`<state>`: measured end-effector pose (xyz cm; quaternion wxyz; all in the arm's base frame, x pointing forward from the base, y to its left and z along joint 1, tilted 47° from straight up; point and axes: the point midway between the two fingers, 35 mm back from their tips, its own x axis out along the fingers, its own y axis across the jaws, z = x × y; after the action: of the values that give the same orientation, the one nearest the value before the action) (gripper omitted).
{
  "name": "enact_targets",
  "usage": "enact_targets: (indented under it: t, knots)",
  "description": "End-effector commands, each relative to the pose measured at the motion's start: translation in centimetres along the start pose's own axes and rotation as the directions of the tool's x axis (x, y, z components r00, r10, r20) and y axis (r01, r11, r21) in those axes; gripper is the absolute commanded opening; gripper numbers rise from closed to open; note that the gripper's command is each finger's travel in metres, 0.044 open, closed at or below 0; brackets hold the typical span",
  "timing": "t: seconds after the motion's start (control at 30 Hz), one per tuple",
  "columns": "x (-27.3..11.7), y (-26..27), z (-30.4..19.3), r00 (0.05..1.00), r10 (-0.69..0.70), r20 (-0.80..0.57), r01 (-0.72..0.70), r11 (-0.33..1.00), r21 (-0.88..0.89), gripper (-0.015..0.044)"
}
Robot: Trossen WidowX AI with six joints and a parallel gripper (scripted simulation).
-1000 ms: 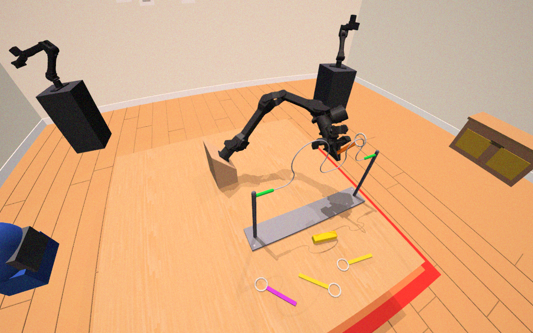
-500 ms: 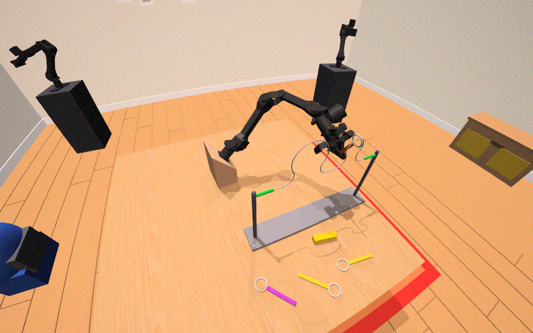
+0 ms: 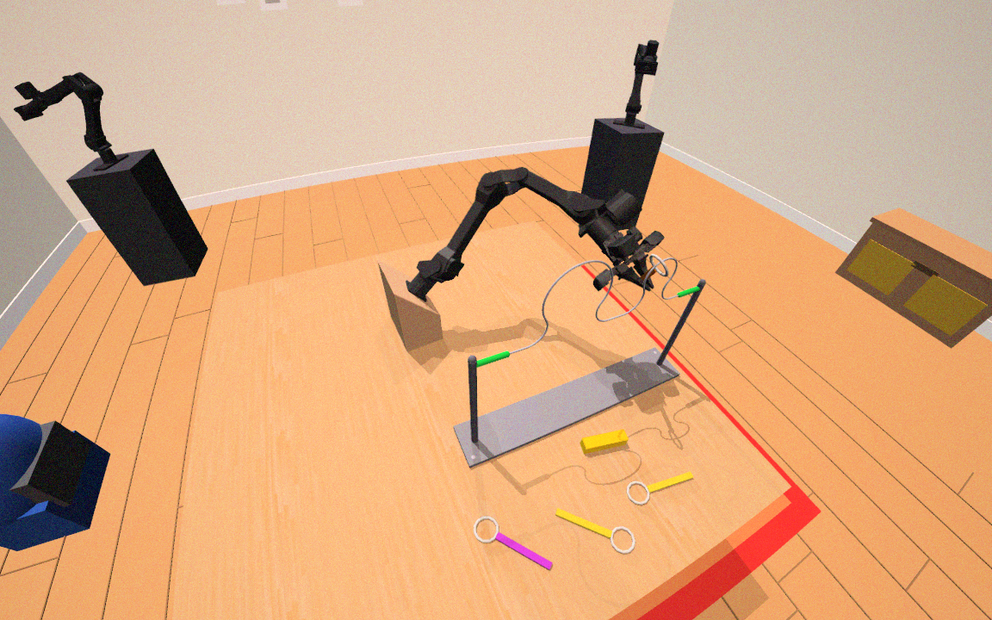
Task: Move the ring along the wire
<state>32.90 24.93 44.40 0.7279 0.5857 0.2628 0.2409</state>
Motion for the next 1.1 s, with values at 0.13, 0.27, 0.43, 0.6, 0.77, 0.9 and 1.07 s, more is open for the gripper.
enact_targets:
  t: [0.13, 0.27, 0.43, 0.6, 0.77, 0.9, 1.07]
  knots:
    - [-0.3, 1.5, 0.1, 0.995, 0.098, 0.014, -0.099, 0.983, 0.155, -0.0150]
    - [-0.3, 2.1, 0.2, 0.989, 0.143, 0.027, -0.145, 0.961, 0.234, -0.0150]
    - [-0.5, 2.9, 0.4, 0.979, 0.197, 0.049, -0.203, 0.922, 0.331, -0.0150]
    - [-0.6, 3.7, 0.7, 0.966, 0.248, 0.076, -0.257, 0.870, 0.422, -0.0150]
    - [-0.8, 4.4, 1.1, 0.949, 0.295, 0.109, -0.308, 0.805, 0.507, -0.0150]
    - [-1.0, 4.9, 1.5, 0.934, 0.329, 0.138, -0.347, 0.745, 0.569, -0.0150]
    - [-1.2, 5.5, 2.0, 0.913, 0.367, 0.177, -0.390, 0.662, 0.640, -0.0150]
